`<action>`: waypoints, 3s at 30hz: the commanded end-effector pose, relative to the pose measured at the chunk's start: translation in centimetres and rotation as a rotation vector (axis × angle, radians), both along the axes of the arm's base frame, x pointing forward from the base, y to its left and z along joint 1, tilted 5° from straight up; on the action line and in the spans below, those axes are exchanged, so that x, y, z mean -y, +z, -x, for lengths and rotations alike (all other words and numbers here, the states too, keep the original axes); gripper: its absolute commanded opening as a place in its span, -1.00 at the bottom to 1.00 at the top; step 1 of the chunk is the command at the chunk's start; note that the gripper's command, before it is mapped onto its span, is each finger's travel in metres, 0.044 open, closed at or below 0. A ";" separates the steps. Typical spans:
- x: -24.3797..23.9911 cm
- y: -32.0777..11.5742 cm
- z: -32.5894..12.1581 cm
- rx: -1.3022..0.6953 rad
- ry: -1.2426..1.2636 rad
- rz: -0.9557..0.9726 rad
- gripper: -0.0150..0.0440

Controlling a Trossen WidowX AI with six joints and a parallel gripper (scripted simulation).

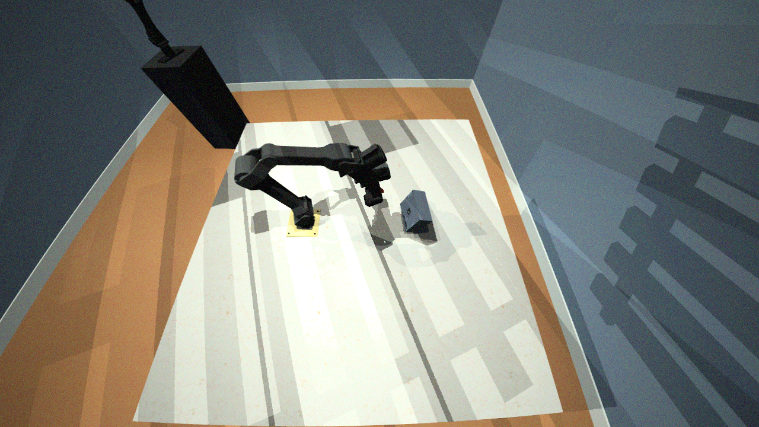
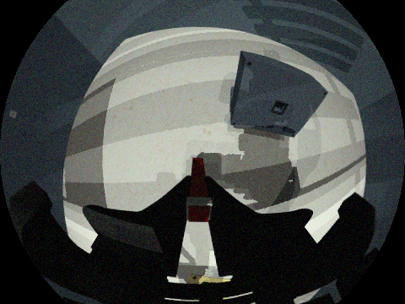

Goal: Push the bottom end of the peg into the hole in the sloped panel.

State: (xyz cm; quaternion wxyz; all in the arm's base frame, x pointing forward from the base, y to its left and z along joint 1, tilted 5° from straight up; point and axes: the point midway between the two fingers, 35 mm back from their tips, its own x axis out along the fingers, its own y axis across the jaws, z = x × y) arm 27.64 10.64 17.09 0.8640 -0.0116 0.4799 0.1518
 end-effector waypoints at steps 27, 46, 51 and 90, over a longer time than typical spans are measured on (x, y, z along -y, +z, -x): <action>2.1 -0.1 -0.3 0.144 -0.033 -0.047 -0.49; 3.5 -0.1 -0.4 0.240 -0.057 -0.066 -0.49; 3.8 -0.1 -0.4 0.265 -0.063 -0.070 -0.49; 6.6 -0.2 -0.1 0.469 -0.107 -0.077 -0.49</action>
